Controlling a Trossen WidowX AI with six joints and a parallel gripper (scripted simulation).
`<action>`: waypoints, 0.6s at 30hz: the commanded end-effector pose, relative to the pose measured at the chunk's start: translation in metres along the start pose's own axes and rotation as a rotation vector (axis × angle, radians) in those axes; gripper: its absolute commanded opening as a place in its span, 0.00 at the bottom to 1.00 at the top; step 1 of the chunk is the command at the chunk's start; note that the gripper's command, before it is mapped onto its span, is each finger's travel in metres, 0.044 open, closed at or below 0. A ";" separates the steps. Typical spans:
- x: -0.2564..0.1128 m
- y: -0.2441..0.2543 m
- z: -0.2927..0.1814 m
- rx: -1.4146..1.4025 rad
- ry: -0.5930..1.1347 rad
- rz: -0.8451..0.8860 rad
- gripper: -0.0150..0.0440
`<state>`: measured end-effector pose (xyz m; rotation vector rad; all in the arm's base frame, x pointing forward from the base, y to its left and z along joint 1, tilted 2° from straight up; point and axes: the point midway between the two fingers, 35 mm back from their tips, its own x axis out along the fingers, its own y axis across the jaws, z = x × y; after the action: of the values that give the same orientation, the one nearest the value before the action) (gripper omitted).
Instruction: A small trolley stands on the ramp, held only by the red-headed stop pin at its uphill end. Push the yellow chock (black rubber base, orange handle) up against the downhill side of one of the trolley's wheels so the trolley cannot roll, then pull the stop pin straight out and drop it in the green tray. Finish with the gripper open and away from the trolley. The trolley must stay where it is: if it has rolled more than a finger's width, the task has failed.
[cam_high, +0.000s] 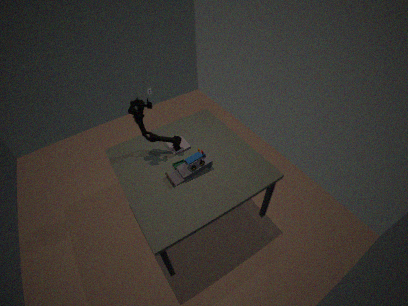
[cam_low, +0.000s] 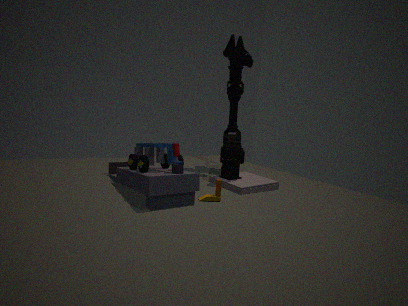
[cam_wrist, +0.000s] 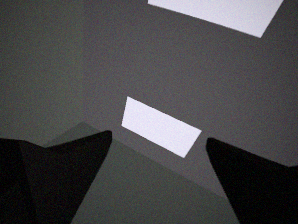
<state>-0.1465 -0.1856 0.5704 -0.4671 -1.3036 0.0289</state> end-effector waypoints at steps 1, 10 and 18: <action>0.001 0.002 -0.001 0.008 0.002 0.005 0.89; 0.054 0.087 -0.033 0.396 0.170 0.229 0.58; 0.083 0.172 -0.070 0.756 0.420 0.376 0.58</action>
<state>-0.0375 -0.0519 0.5813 -0.1246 -0.8212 0.6080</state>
